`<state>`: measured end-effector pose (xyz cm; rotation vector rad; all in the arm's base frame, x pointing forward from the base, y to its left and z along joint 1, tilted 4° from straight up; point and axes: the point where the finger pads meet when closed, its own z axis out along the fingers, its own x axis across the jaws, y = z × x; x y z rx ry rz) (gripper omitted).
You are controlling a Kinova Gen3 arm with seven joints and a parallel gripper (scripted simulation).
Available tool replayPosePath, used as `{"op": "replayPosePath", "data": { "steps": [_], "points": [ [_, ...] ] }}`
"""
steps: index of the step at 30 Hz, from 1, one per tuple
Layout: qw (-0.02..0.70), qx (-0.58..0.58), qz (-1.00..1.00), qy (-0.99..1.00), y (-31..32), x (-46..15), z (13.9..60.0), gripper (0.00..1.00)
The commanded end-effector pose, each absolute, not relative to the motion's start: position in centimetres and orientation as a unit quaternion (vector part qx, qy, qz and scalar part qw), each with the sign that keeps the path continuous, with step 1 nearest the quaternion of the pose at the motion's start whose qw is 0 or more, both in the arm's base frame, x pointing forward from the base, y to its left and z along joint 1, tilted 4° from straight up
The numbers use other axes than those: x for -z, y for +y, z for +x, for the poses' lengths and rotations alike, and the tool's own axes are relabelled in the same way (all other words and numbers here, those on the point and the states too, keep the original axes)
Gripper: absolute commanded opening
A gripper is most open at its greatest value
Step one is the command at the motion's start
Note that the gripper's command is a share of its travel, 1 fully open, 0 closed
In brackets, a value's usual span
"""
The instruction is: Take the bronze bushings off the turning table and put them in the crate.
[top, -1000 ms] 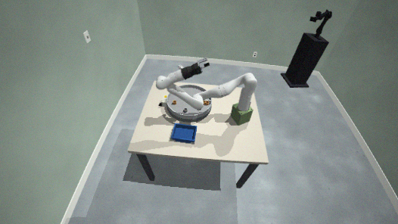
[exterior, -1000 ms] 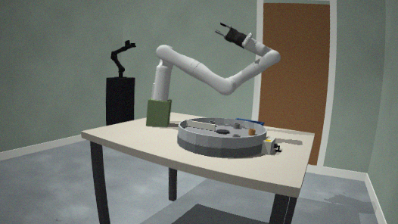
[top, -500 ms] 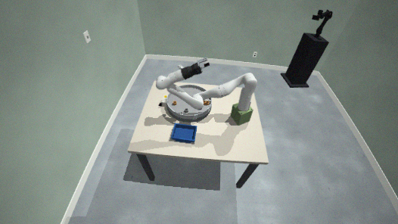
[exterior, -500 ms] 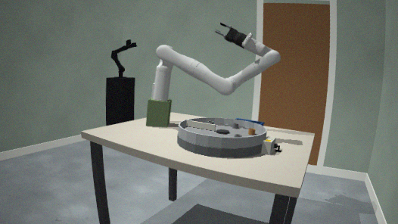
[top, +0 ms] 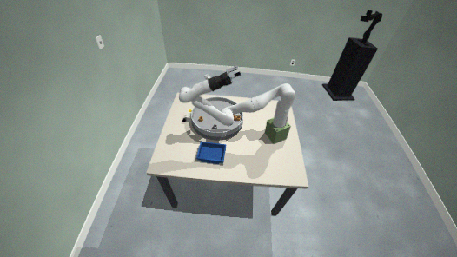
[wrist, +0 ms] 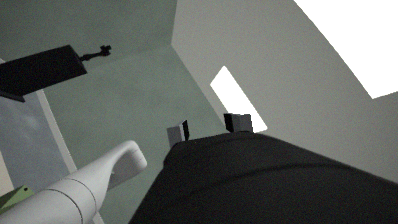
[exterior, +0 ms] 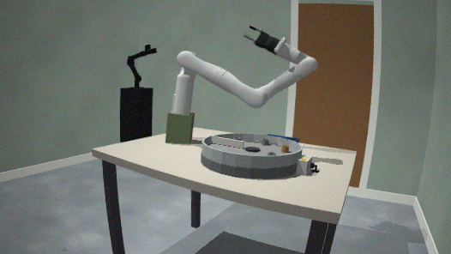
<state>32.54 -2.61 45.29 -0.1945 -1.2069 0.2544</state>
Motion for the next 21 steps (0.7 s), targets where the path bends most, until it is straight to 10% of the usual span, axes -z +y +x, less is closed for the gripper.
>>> {"op": "replayPosePath", "data": {
  "steps": [1,21],
  "points": [
    [0.735,-0.106,-0.115,-0.66,-2.6,-42.8,31.6,1.0],
    [0.764,-0.111,-0.107,-0.626,-2.7,-45.1,31.4,1.0]
  ]
}}
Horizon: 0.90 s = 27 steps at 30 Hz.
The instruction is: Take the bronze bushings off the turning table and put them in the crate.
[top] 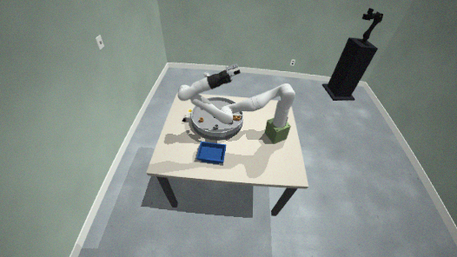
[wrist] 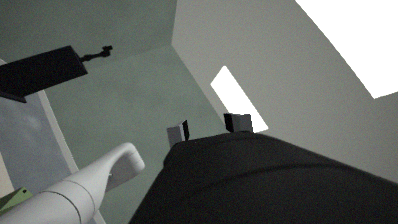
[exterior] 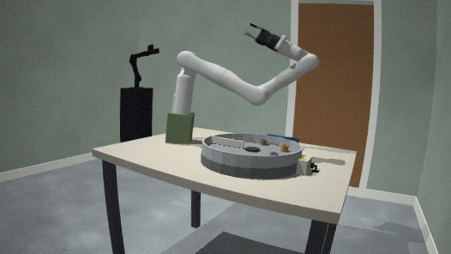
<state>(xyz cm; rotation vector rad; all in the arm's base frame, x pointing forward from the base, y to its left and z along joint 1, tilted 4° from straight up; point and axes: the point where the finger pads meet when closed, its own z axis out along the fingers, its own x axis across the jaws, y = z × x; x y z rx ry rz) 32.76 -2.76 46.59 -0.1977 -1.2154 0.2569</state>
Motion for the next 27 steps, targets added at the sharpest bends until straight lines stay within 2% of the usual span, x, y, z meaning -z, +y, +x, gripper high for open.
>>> {"op": "replayPosePath", "data": {
  "steps": [1,2,14,15,19,27],
  "points": [
    [0.749,-0.109,-0.112,-0.644,-2.7,-44.8,31.0,1.0],
    [0.732,-0.106,-0.116,-0.662,-2.7,-44.4,30.6,1.0],
    [0.732,-0.106,-0.116,-0.662,-2.7,-44.4,30.6,1.0],
    [0.791,-0.117,-0.098,-0.592,-2.8,-46.8,32.1,1.0],
    [0.729,-0.106,-0.117,-0.666,-2.8,-45.8,30.2,1.0],
    [0.729,-0.106,-0.117,-0.666,-2.8,-45.8,30.2,1.0]
  ]
}}
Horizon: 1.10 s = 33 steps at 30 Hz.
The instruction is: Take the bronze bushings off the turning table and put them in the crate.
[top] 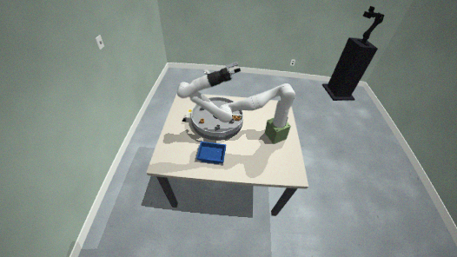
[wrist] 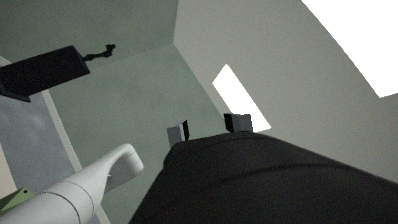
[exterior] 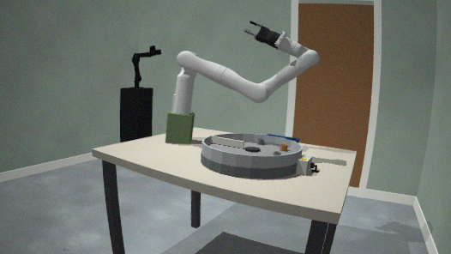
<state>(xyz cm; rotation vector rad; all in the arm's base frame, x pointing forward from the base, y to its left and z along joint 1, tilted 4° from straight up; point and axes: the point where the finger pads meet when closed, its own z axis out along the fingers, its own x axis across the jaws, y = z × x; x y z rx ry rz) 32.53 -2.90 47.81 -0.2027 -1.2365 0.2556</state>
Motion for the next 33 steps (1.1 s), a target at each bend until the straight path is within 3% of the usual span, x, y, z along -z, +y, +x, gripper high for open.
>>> {"op": "replayPosePath", "data": {
  "steps": [1,4,5,9,21,22,26,33],
  "points": [
    [0.729,-0.106,-0.117,-0.666,-2.8,-45.8,30.2,1.0],
    [0.729,-0.106,-0.117,-0.666,-2.8,-45.8,30.2,1.0],
    [0.788,-0.117,-0.1,-0.597,-2.9,-47.4,32.8,1.0],
    [0.726,-0.106,-0.118,-0.67,-3.0,-45.4,34.1,1.0],
    [0.726,-0.106,-0.118,-0.67,-3.0,-45.4,34.1,1.0],
    [0.788,-0.117,-0.1,-0.597,-2.9,-47.3,32.7,1.0],
    [0.726,-0.106,-0.118,-0.67,-3.0,-45.1,33.5,1.0],
    [0.726,-0.106,-0.118,-0.67,-3.0,-45.1,33.5,1.0]
  ]
}}
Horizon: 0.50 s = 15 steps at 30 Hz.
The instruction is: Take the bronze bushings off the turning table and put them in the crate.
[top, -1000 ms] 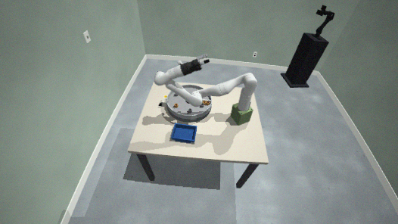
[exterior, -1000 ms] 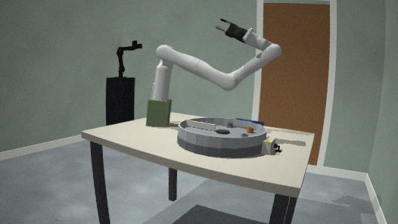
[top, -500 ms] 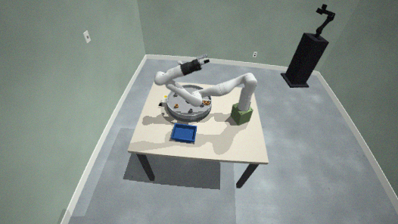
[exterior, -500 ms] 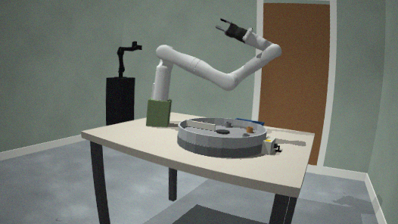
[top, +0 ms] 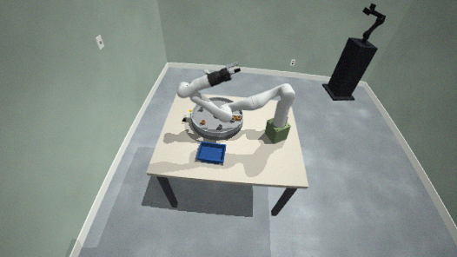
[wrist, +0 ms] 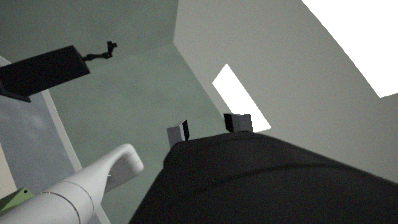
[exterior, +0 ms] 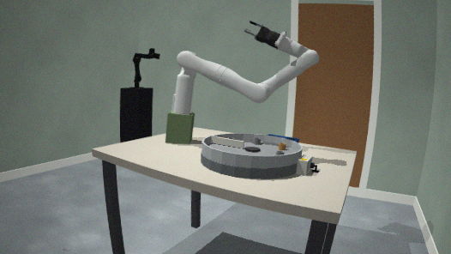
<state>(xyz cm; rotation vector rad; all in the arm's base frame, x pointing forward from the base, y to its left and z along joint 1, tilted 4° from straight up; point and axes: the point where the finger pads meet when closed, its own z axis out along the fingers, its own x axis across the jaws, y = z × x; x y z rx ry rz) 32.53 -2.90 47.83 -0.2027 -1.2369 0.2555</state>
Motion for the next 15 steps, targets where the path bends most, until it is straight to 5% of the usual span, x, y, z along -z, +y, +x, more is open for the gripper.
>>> {"op": "replayPosePath", "data": {
  "steps": [1,5,6,15],
  "points": [
    [0.726,-0.106,-0.118,-0.67,-3.0,-45.1,33.5,1.0],
    [0.726,-0.106,-0.118,-0.67,-3.0,-45.1,33.5,1.0],
    [0.788,-0.117,-0.1,-0.597,-2.9,-47.3,32.5,1.0],
    [0.726,-0.106,-0.118,-0.67,-2.9,-44.9,32.8,1.0]
  ]
}}
